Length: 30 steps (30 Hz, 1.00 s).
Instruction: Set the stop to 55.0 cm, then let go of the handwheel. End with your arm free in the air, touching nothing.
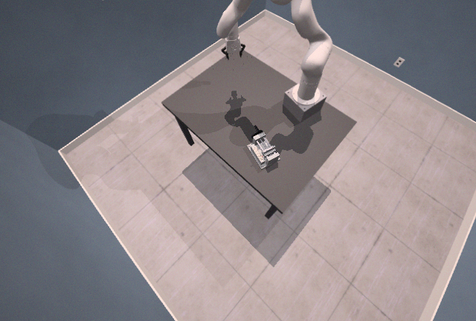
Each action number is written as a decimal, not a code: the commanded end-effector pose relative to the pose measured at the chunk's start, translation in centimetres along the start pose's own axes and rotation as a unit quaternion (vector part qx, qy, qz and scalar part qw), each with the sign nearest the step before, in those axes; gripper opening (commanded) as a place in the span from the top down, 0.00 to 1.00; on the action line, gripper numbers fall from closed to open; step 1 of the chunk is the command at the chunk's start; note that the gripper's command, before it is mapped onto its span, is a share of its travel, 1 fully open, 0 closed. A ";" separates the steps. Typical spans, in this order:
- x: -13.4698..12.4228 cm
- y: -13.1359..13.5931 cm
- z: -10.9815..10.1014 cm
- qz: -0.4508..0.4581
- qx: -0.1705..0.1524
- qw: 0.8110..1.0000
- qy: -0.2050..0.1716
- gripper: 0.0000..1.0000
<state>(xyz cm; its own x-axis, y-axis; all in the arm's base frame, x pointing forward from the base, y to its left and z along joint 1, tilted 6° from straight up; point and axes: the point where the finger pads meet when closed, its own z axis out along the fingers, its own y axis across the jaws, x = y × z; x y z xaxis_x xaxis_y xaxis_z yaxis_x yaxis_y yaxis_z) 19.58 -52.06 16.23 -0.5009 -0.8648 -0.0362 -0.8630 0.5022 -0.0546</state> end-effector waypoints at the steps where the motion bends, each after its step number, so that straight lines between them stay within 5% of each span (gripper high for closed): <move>1: -4.2 -2.3 0.8 -0.010 -0.001 1.000 0.005 0.00; 2: -7.1 -3.3 1.3 -0.019 -0.001 1.000 0.007 0.00; 5: -8.0 -3.7 1.5 -0.019 -0.001 1.000 0.007 0.00; 7: -11.7 -4.6 2.1 -0.029 0.000 1.000 0.009 0.00; 11: -12.0 -4.7 2.2 -0.029 0.000 1.000 0.009 0.00; 12: -16.2 -5.4 2.9 -0.040 0.001 0.999 0.011 0.00; 15: -16.2 -5.4 2.9 -0.040 0.001 0.999 0.011 0.00; 17: -20.3 -5.8 3.6 -0.051 0.002 0.999 0.012 0.00; 20: -20.4 -5.8 3.6 -0.051 0.002 0.999 0.012 0.00; 21: -24.1 -5.7 4.2 -0.062 0.005 0.998 0.013 0.00; 24: -24.6 -5.7 4.2 -0.062 0.005 0.998 0.013 0.00; 25: -27.6 -5.4 4.7 -0.072 0.007 0.997 0.013 0.00; 28: -28.6 -5.4 4.8 -0.072 0.007 0.997 0.013 0.00; 30: -32.3 -4.7 5.4 -0.083 0.010 0.996 0.012 0.00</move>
<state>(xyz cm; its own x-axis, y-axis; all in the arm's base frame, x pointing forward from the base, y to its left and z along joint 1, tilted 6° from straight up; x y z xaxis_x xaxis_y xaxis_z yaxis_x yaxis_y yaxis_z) 37.41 -31.83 12.87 -0.3776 -0.9258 -0.0139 -0.9234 0.3777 -0.0691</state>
